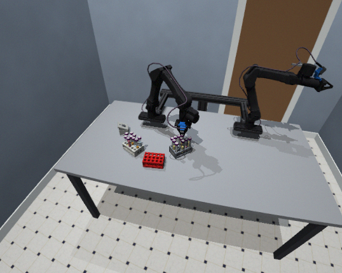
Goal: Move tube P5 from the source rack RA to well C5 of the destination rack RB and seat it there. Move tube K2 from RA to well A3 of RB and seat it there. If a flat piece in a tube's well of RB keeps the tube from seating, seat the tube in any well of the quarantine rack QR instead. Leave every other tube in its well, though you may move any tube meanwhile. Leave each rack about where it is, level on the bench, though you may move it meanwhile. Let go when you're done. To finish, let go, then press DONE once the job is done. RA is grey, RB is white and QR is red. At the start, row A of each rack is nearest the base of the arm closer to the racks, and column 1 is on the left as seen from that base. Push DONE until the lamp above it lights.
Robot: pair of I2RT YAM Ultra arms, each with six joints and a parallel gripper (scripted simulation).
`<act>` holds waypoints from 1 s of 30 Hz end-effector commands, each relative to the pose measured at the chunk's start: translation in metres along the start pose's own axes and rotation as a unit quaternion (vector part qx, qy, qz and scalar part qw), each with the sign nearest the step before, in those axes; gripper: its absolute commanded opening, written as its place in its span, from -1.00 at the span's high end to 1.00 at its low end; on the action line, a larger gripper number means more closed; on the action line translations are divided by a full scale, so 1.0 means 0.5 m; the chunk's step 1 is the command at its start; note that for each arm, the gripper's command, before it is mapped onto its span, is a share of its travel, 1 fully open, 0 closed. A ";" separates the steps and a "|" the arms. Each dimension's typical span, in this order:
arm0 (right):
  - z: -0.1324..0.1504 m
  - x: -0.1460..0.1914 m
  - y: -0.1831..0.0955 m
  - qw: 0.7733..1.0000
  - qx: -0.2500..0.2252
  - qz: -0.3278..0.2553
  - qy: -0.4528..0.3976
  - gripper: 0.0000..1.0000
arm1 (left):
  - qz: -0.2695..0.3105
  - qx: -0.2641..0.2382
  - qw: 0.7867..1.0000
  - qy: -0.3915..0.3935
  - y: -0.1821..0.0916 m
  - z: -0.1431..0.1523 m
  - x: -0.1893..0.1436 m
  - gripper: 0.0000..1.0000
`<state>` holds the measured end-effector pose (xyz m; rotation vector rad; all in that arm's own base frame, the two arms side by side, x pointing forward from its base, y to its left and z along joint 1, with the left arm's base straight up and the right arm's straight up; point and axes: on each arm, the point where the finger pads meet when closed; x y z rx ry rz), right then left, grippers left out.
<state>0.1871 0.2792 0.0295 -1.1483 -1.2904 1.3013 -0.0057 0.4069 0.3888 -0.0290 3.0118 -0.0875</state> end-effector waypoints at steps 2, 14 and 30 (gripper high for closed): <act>-0.007 0.001 -0.006 1.000 -0.006 -0.004 0.002 1.00 | 0.003 -0.029 1.000 0.003 -0.021 -0.053 -0.003 1.00; -0.007 0.001 -0.006 1.000 -0.006 -0.004 0.002 1.00 | 0.003 -0.029 1.000 0.003 -0.021 -0.053 -0.003 1.00; -0.021 0.002 -0.033 1.000 -0.017 -0.012 0.005 1.00 | 0.003 -0.029 1.000 0.003 -0.021 -0.053 -0.003 1.00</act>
Point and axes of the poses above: on each arm, the point where the finger pads meet when closed, its own y axis out along the fingers, its own x axis across the jaws, z = x × y, and after that the axes turned 7 degrees about -y, right-handed
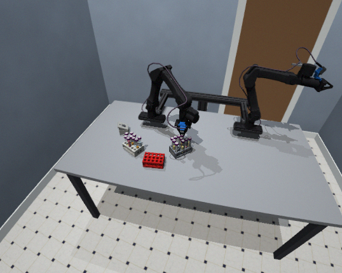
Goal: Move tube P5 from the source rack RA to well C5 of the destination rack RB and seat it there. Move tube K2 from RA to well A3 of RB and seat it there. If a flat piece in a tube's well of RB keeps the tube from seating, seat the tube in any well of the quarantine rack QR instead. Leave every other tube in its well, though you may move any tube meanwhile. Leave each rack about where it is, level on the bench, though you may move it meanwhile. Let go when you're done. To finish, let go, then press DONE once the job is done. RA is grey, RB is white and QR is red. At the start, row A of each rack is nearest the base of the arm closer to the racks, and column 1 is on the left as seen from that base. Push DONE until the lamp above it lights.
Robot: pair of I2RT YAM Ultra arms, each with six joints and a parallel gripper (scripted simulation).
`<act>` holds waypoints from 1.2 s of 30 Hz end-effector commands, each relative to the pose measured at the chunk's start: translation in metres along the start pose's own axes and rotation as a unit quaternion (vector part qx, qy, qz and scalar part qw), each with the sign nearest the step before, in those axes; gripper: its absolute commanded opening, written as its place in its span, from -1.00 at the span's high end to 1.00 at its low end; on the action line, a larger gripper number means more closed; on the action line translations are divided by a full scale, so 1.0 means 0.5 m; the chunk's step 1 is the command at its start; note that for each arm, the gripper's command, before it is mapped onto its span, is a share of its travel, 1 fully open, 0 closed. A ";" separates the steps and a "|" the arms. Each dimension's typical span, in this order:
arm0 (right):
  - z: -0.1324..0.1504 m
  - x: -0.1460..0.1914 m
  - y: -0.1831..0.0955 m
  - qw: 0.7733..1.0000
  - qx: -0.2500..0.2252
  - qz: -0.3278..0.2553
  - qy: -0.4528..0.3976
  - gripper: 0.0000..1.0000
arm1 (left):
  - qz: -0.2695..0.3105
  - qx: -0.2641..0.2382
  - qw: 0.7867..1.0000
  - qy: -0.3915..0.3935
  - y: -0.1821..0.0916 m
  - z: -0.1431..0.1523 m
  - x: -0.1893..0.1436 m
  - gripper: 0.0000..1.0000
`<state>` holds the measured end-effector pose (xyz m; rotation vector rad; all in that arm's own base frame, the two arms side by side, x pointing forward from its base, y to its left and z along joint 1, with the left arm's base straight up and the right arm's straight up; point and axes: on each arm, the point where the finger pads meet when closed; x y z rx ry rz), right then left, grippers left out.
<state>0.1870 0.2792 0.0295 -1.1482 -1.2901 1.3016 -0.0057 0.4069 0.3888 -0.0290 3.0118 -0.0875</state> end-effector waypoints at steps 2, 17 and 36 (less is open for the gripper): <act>-0.021 0.002 -0.035 1.000 -0.017 -0.012 0.005 1.00 | 0.003 -0.029 1.000 0.003 -0.021 -0.053 -0.003 1.00; -0.022 0.004 -0.043 1.000 -0.015 -0.010 0.005 1.00 | 0.003 -0.029 1.000 0.003 -0.021 -0.053 -0.003 1.00; -0.021 0.003 -0.072 1.000 -0.017 -0.012 0.005 1.00 | 0.003 -0.029 1.000 0.003 -0.021 -0.053 -0.003 1.00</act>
Point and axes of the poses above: on each arm, the point where the finger pads meet when closed, its own y axis out along the fingers, its own x axis across the jaws, z = x × y, and after that the axes turned 7 degrees about -y, right-handed
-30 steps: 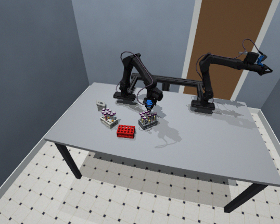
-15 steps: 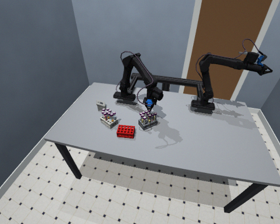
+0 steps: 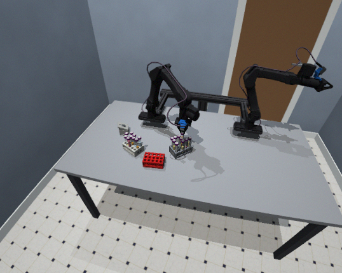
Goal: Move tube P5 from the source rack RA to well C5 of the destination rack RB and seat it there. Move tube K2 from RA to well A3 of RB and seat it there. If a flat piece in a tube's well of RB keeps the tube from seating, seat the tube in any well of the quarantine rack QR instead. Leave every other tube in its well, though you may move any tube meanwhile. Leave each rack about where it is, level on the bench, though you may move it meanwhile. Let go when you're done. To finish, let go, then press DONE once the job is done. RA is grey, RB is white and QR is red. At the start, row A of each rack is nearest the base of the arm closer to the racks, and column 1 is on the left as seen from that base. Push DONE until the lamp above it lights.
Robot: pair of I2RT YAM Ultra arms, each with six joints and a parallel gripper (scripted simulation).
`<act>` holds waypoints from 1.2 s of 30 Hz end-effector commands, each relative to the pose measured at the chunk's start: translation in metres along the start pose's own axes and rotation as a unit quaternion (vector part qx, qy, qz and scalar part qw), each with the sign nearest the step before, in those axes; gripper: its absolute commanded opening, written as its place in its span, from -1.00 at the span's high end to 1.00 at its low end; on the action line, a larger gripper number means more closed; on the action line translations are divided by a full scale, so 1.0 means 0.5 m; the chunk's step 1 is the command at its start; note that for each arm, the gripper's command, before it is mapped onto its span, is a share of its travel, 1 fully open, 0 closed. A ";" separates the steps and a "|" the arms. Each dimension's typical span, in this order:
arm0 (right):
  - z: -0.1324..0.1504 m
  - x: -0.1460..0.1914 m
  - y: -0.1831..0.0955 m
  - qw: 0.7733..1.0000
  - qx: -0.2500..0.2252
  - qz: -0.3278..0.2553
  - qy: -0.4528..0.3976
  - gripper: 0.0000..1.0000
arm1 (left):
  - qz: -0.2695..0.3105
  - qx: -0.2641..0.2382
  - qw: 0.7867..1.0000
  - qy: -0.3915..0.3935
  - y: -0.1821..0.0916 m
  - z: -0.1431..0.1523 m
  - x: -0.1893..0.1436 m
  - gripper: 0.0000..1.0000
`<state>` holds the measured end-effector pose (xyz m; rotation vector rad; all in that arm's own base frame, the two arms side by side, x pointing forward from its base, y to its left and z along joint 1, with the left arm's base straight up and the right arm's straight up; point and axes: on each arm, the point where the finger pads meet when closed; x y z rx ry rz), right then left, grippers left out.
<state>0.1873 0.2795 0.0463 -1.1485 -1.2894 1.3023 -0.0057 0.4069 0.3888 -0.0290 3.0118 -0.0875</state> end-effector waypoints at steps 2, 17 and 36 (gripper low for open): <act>-0.021 0.002 -0.041 1.000 -0.017 -0.013 0.005 1.00 | 0.003 -0.029 1.000 0.003 -0.021 -0.053 -0.003 1.00; -0.018 -0.001 -0.070 1.000 -0.017 -0.013 0.005 1.00 | 0.003 -0.029 1.000 0.003 -0.021 -0.053 -0.003 1.00; -0.016 -0.003 -0.103 1.000 -0.017 -0.013 0.005 1.00 | 0.003 -0.029 1.000 0.003 -0.021 -0.053 -0.003 1.00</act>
Point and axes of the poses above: on each arm, the point where the finger pads meet when closed, its own y axis out along the fingers, its own x axis across the jaws, z = x × y, and after that the axes turned 7 degrees about -y, right-handed
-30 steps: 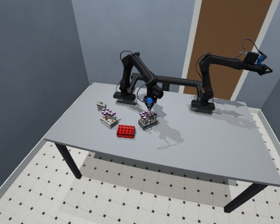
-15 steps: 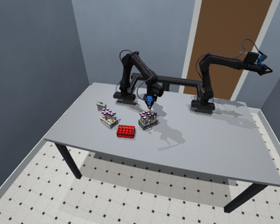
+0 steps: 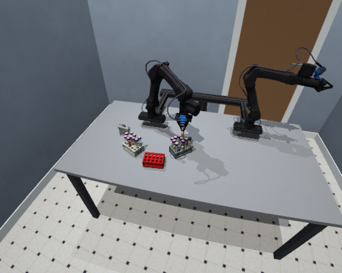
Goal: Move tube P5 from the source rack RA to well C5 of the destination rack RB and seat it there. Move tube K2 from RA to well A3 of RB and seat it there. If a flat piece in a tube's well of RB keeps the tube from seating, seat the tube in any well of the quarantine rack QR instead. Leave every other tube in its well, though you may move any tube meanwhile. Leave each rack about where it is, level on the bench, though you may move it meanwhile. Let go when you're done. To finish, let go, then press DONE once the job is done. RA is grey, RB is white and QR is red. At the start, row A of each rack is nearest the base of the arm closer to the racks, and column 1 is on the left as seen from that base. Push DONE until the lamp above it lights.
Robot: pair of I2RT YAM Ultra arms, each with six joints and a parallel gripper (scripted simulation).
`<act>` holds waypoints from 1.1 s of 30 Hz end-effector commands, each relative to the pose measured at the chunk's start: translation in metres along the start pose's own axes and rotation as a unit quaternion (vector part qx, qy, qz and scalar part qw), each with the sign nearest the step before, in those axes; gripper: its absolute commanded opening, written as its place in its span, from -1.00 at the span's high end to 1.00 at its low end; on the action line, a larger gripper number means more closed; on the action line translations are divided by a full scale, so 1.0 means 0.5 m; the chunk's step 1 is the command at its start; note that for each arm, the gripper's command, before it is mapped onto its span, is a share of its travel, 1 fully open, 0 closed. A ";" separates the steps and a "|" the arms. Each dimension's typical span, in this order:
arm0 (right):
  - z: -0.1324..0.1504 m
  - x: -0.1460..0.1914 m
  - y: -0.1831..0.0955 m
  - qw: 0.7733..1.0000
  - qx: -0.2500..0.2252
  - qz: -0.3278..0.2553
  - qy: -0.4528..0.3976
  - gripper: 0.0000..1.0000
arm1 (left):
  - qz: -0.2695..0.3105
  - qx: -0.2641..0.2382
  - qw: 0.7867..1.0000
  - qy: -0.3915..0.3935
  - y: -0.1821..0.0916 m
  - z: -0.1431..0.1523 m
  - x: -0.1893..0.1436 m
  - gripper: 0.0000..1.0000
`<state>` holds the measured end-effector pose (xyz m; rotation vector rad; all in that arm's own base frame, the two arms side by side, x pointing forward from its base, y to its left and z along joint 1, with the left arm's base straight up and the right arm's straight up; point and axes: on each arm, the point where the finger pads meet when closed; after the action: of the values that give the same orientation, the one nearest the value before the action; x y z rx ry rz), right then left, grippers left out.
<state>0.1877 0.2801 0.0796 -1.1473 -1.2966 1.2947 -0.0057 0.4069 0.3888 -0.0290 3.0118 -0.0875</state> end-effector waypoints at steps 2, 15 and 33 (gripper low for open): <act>-0.015 -0.004 -0.030 1.000 -0.010 -0.004 0.005 1.00 | 0.003 -0.029 1.000 0.003 -0.021 -0.053 -0.003 1.00; -0.015 -0.004 -0.065 1.000 -0.015 -0.009 0.005 1.00 | 0.003 -0.029 1.000 0.003 -0.021 -0.053 -0.003 1.00; 0.030 -0.025 -0.052 1.000 -0.008 -0.002 0.001 1.00 | 0.003 -0.029 1.000 0.003 -0.021 -0.053 -0.003 1.00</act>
<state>0.1791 0.2674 0.1009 -1.1512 -1.2841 1.3012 -0.0057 0.4069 0.3888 -0.0290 3.0118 -0.0875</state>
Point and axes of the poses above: on each arm, the point where the finger pads meet when closed, its own y axis out along the fingers, its own x axis across the jaws, z = x × y, and after that the axes turned 7 degrees about -y, right-handed
